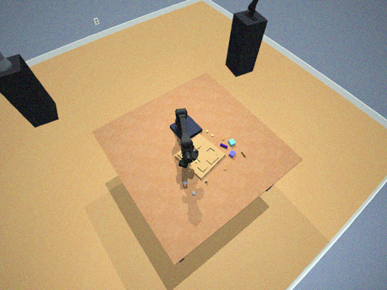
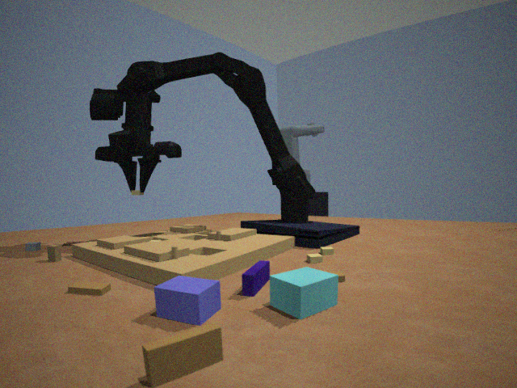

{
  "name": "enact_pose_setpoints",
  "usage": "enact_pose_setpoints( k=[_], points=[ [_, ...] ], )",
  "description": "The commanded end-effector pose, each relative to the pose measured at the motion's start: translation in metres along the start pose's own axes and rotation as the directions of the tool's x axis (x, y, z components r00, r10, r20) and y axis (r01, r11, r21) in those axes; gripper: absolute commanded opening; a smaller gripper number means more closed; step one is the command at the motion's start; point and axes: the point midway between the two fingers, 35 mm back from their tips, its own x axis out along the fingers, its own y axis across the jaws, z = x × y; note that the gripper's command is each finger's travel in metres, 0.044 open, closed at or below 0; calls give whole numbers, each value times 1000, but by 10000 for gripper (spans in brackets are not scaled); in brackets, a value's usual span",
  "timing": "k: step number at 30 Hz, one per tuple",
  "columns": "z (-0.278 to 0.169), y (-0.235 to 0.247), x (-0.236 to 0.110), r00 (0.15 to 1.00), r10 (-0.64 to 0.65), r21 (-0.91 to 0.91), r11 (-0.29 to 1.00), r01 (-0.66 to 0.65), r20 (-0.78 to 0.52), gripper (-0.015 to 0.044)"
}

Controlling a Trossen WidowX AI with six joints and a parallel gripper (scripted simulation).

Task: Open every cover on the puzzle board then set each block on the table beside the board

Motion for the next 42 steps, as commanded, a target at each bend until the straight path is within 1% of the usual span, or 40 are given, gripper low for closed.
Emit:
enact_pose_setpoints(
  k=[1, 21, 42],
  points=[
    [-11, -9, 0, 1000, -4, -3, 1000, 4, -4, 80],
    [-80, -43, 1, 1000, -2, -3, 1000, 2, -11, 80],
    [-80, -47, 32, 1000, -2, -3, 1000, 2, -11, 80]
  ],
)
